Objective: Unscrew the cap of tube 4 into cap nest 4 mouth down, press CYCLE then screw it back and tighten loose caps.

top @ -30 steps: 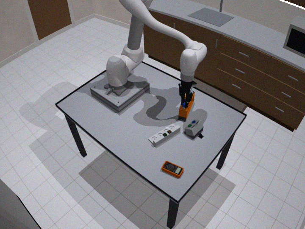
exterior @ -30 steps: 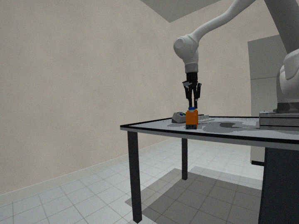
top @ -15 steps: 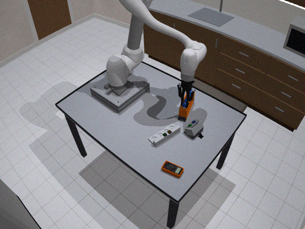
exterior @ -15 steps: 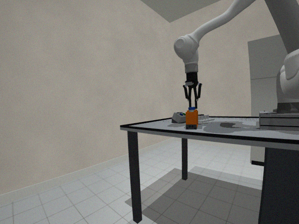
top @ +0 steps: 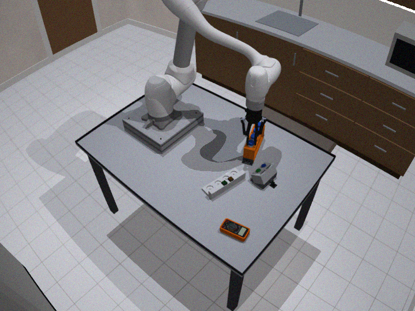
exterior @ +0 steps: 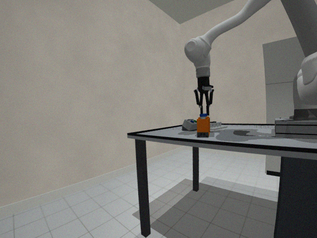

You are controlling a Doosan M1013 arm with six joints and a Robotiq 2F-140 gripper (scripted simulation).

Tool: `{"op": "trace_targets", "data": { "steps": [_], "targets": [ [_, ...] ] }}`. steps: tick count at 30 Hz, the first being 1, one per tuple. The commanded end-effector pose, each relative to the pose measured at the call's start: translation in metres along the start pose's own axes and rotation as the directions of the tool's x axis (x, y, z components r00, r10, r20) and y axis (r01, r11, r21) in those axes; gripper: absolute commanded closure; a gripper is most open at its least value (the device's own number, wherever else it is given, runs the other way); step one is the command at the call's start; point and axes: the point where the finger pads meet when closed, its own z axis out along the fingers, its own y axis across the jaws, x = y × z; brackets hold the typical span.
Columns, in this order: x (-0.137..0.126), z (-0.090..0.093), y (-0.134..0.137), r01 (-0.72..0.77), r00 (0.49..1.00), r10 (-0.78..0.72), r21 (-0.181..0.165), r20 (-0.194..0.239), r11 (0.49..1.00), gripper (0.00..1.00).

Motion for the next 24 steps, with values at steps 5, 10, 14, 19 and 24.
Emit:
{"op": "trace_targets", "data": {
  "steps": [5,10,14,19,24],
  "targets": [
    [-0.0002,-0.001,0.0003,0.109,0.994,-0.109,-0.01,-0.013,0.994,0.59],
    [-0.0003,-0.001,0.0003,0.109,0.994,-0.109,-0.01,-0.013,0.994,0.59],
    [-0.0002,-0.001,0.0003,0.109,0.994,-0.109,-0.01,-0.013,0.994,0.59],
    [-0.0003,-0.001,0.0002,-0.058,0.998,0.058,-0.008,-0.015,0.998,0.59],
    [-0.0003,-0.001,0.0003,-0.304,0.953,0.304,-0.004,-0.017,0.953,0.59]
  ]
}}
